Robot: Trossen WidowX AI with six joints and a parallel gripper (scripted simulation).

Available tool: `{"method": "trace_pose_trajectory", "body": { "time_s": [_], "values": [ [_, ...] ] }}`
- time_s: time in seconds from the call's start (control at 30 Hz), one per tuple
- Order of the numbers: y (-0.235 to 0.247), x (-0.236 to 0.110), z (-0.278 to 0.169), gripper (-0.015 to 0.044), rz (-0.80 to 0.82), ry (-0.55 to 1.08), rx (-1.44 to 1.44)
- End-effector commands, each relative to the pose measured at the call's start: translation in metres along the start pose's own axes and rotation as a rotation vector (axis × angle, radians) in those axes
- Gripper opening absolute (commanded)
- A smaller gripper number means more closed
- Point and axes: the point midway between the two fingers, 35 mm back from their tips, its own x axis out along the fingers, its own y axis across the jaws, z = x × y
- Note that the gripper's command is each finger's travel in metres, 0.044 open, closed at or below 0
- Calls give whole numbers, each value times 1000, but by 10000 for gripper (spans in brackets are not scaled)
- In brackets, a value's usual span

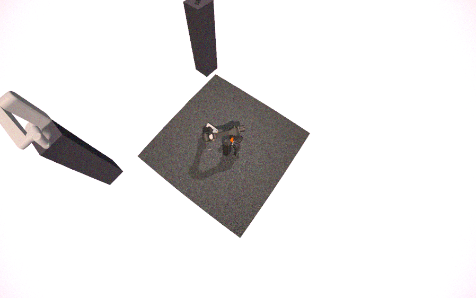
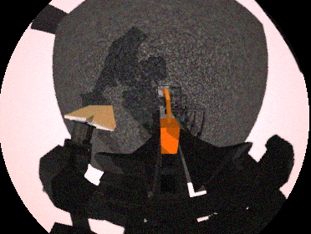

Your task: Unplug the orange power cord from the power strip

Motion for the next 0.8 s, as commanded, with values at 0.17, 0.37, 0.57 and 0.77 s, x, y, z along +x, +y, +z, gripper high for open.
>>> {"method": "trace_pose_trajectory", "body": {
  "time_s": [0.17,0.37,0.57,0.77],
  "values": [
    [-2,-13,37,0,-14,-72,5],
    [-2,-14,44,26,-14,-71,4],
    [0,-8,38,184,-14,-67,1],
    [0,-9,40,341,-14,-68,1]
  ]
}}
